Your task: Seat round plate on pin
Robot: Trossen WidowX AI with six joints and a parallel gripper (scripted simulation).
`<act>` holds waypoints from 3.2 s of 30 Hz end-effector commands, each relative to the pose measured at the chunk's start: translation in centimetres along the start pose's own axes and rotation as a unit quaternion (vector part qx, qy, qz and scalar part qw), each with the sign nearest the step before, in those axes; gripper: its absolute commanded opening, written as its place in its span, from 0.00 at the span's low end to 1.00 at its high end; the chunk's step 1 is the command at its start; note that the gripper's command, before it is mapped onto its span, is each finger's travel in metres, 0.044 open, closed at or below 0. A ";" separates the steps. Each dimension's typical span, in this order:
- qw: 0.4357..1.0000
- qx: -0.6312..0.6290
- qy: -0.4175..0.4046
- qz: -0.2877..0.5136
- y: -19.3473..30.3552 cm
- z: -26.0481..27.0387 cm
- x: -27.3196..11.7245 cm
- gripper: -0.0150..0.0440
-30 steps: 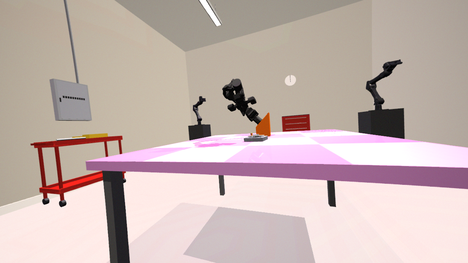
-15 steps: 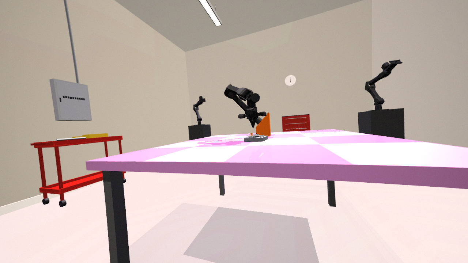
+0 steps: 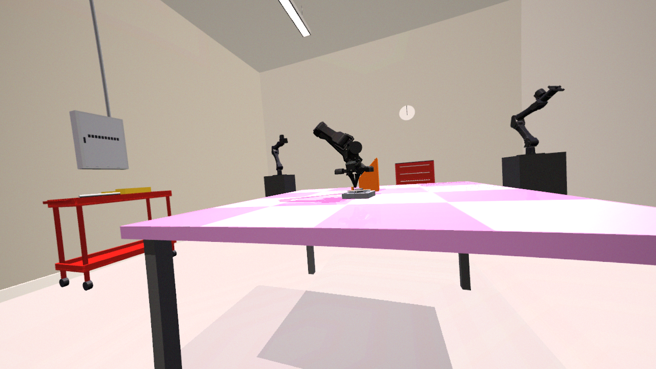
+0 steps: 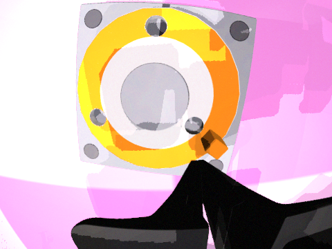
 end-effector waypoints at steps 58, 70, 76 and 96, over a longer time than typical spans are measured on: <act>1.000 0.001 0.003 -0.002 -5.8 -1.3 0.1 0.25; 1.000 0.002 0.003 -0.002 -7.0 -0.5 0.0 0.25; 1.000 0.002 0.003 -0.002 -7.5 0.0 -0.2 0.25; 1.000 0.002 0.003 -0.003 -8.6 1.9 -0.4 0.25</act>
Point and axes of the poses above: the point midway between the two fingers, 35 mm back from their tips, its own x axis out along the fingers, its own z axis across the jaws, y = z × x, the point moved 1 cm from there along -x, back along the fingers, and after that the axes turned 15 degrees about x, right-handed, at the moved point
